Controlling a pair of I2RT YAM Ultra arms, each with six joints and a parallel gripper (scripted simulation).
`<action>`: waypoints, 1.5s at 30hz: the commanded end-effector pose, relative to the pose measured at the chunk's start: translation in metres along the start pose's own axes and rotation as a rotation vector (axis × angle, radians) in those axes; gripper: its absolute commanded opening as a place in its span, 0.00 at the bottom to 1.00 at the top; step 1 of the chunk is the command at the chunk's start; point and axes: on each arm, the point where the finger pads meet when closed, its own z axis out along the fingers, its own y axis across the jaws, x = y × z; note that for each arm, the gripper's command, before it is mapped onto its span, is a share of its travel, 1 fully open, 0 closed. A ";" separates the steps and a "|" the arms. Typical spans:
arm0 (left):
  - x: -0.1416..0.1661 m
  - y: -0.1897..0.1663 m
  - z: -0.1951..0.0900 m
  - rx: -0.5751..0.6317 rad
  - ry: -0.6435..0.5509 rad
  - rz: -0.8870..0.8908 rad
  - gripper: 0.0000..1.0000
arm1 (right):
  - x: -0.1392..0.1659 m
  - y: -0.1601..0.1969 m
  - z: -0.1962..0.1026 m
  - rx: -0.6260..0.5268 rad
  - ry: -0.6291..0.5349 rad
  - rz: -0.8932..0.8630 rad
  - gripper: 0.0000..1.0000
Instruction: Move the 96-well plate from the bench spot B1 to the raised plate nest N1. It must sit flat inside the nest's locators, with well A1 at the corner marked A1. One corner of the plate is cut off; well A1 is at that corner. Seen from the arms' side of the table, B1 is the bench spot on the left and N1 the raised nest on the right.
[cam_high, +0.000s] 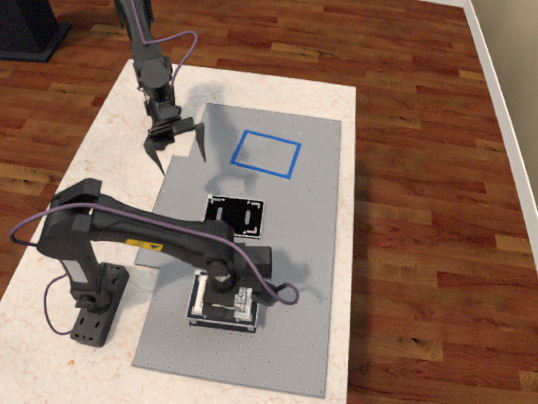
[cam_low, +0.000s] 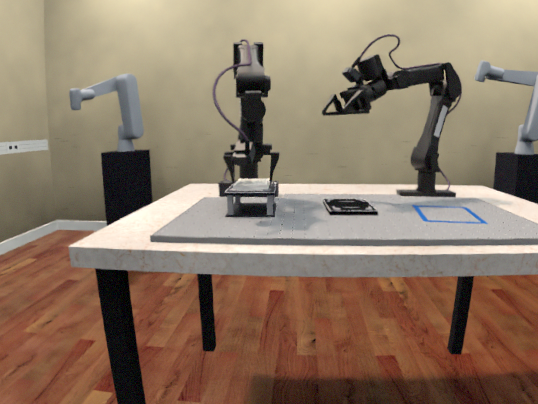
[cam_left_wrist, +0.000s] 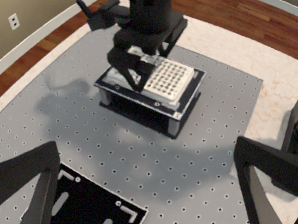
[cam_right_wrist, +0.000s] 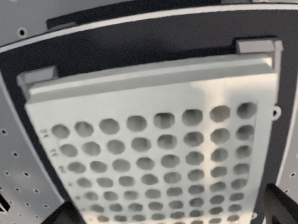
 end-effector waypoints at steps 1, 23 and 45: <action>-0.015 0.003 -0.005 -0.001 -0.034 -0.004 1.00 | -0.011 -0.001 -0.029 -0.002 -0.066 -0.005 1.00; -0.015 0.003 -0.005 -0.001 -0.034 -0.004 1.00 | -0.004 -0.001 -0.100 0.002 -0.023 0.001 1.00; -0.015 0.003 -0.005 -0.001 -0.034 -0.004 1.00 | 0.025 -0.009 -0.101 0.032 -0.504 -0.237 1.00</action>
